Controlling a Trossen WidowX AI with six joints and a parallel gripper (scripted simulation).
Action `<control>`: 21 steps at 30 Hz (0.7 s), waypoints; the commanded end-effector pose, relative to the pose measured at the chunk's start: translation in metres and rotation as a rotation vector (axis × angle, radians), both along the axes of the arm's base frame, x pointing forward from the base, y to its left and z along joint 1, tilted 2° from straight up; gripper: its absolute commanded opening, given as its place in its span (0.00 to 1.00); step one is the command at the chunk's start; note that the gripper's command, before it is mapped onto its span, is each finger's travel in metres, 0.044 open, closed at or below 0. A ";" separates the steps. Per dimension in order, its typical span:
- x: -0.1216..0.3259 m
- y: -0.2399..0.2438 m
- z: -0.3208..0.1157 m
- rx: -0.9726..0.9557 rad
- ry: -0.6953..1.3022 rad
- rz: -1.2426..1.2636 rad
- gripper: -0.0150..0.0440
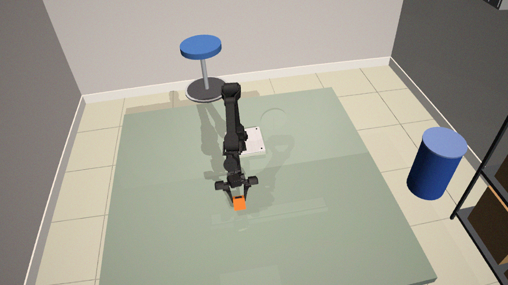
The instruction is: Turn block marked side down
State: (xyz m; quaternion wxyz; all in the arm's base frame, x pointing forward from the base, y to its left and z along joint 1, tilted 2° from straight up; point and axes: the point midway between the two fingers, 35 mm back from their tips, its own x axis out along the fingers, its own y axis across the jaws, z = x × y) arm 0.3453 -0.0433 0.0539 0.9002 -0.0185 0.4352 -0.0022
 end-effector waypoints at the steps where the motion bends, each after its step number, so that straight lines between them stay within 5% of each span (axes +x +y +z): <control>1: 0.003 0.000 -0.007 0.006 -0.070 0.004 0.25; 21: -0.010 0.001 -0.015 0.004 -0.379 0.022 0.25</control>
